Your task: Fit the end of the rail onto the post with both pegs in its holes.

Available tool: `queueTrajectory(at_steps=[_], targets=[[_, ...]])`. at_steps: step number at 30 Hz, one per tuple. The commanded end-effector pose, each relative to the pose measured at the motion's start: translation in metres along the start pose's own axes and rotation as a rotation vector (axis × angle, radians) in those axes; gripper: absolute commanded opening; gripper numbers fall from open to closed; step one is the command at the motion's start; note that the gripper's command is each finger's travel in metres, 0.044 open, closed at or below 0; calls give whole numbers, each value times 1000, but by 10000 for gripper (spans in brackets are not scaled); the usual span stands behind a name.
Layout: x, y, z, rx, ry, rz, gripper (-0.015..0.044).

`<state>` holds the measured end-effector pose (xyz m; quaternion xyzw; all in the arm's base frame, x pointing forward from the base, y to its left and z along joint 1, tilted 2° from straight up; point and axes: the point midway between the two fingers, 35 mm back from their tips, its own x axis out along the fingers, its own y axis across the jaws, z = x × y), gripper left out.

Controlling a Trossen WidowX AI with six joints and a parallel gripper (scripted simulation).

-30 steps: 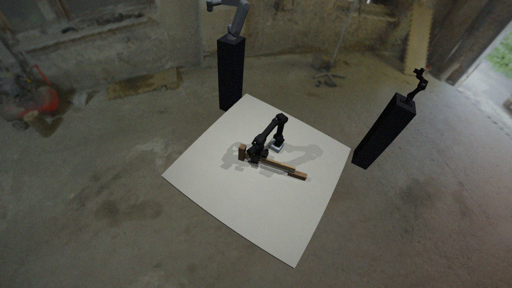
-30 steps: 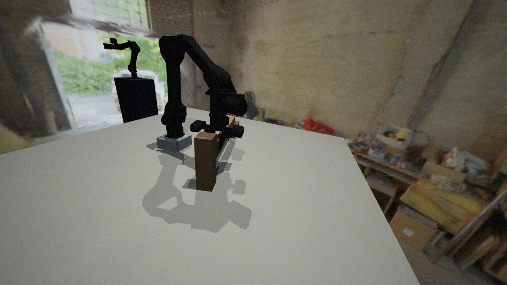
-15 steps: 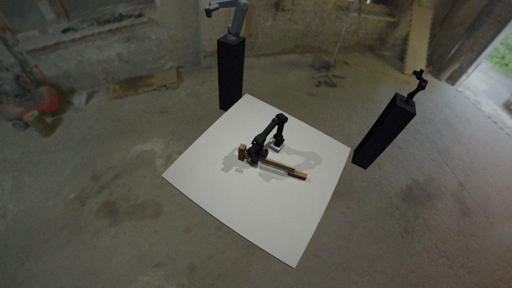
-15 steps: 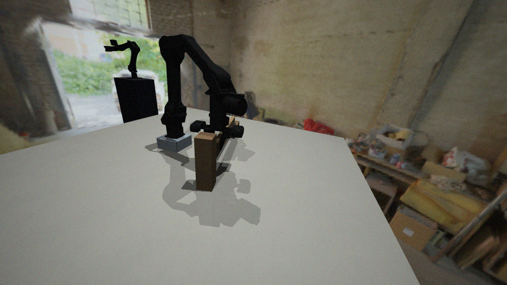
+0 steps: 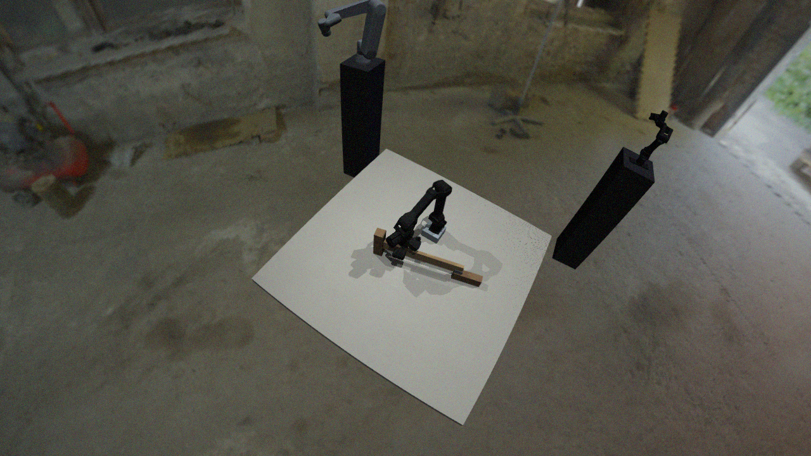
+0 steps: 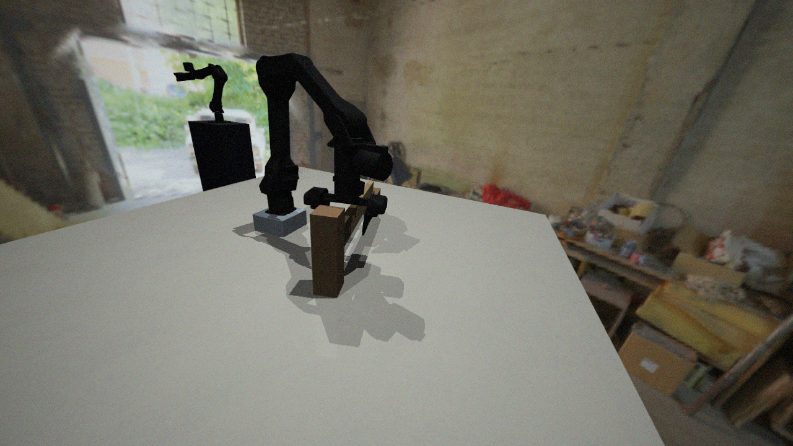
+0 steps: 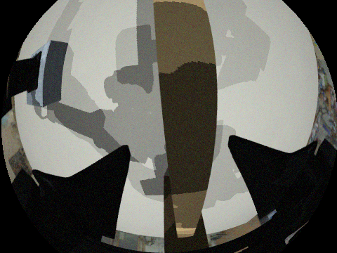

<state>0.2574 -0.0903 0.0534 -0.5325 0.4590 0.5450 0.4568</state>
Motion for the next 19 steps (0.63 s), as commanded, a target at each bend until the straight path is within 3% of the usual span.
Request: queueTrajectory(at_steps=[1,6,19], targets=[[0,0,0,0,1,0,440],[-28,0,29,-1,4,-3,440],[-30,0,31,-1,5,-3,440]])
